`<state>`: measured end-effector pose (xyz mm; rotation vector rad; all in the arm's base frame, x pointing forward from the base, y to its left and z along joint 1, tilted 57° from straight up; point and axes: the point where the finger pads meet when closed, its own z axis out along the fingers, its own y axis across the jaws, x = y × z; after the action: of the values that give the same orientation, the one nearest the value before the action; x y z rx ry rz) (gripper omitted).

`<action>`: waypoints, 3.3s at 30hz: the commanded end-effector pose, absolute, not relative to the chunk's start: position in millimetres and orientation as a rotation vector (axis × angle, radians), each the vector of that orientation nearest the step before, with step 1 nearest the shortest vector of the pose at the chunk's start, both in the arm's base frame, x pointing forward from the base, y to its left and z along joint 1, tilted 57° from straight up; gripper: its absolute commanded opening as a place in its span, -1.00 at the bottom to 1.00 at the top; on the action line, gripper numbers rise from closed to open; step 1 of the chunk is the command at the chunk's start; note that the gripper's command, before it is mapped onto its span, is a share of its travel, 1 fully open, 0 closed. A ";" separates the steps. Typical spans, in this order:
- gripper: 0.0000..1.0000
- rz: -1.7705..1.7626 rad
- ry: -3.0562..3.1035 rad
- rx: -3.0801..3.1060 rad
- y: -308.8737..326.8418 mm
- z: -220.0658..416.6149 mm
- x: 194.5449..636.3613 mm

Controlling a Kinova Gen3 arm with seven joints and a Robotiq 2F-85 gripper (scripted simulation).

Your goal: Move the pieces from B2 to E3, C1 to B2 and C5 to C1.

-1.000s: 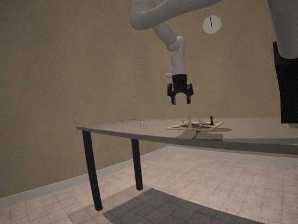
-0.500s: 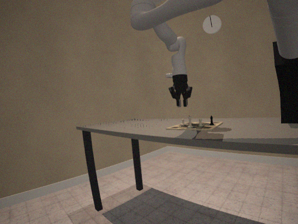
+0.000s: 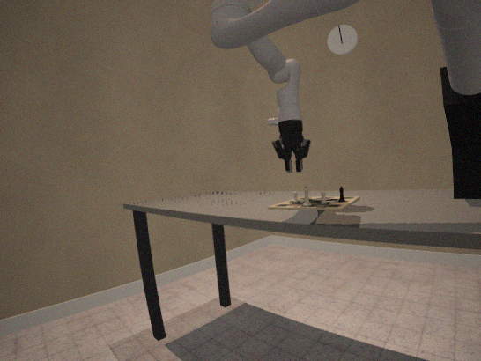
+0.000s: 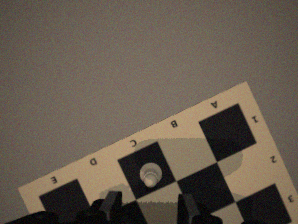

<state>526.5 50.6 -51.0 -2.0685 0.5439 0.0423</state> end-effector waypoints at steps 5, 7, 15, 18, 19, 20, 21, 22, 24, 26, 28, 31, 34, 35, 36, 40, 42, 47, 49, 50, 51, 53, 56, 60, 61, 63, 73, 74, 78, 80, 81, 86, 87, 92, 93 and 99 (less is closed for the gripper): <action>-0.33 0.040 0.545 -2.069 49.4 -50.6 526.8; -0.33 0.040 0.545 -2.069 49.4 -50.6 526.9; -0.33 0.040 0.545 -2.069 50.2 -51.2 527.1; -0.33 0.040 0.545 -2.069 51.4 -51.9 527.3; -0.33 0.040 0.545 -2.069 51.9 -52.3 527.5; -0.33 0.040 0.545 -2.069 52.5 -52.7 527.6; -0.33 0.040 0.545 -2.069 53.1 -53.1 527.8; -0.33 0.040 0.545 -2.069 53.8 -53.6 528.0; -0.33 0.040 0.545 -2.069 55.4 -54.6 528.4; -0.33 0.040 0.545 -2.069 57.3 -55.8 528.8; -0.33 0.040 0.545 -2.069 59.3 -57.2 529.3; -0.33 0.040 0.545 -2.069 60.4 -58.0 529.6; -0.33 0.040 0.545 -2.069 64.0 -60.3 530.5; -0.33 0.040 0.545 -2.069 65.3 -61.2 530.8; -0.33 0.040 0.545 -2.069 66.5 -62.0 531.1; -0.33 0.040 0.545 -2.069 71.8 -65.5 532.4; -0.33 0.040 0.545 -2.069 74.4 -67.2 533.1; -0.33 0.040 0.545 -2.069 78.2 -69.7 534.1; -0.33 0.040 0.545 -2.069 80.6 -71.3 534.6; -0.33 0.040 0.545 -2.069 81.7 -72.1 534.9; -0.33 0.040 0.545 -2.069 82.8 -72.8 535.2; -0.33 0.040 0.545 -2.069 84.8 -74.1 535.7; -0.33 0.040 0.545 -2.069 87.3 -75.8 536.3; -0.33 0.040 0.545 -2.069 89.8 -77.5 537.0; -0.33 0.040 0.545 -2.069 90.3 -77.7 537.1; -0.33 0.040 0.545 -2.069 90.7 -78.0 537.2; -0.33 0.040 0.545 -2.069 91.8 -78.8 537.5; -0.33 0.040 0.545 -2.069 91.8 -78.8 537.5; -0.33 0.040 0.545 -2.069 91.8 -78.8 537.5; -0.33 0.040 0.545 -2.069 91.8 -78.8 537.5; -0.33 0.040 0.545 -2.069 91.8 -78.8 537.5; -0.33 0.040 0.545 -2.069 91.8 -78.8 537.5; -0.33 0.040 0.545 -2.069 91.8 -78.8 537.5; -0.33 0.040 0.545 -2.069 91.8 -78.8 537.5; -0.33 0.040 0.545 -2.069 91.8 -78.8 537.5; -0.33 0.040 0.545 -2.069 91.8 -78.8 537.5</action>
<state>537.0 93.0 -79.2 -2.0685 0.5439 0.0425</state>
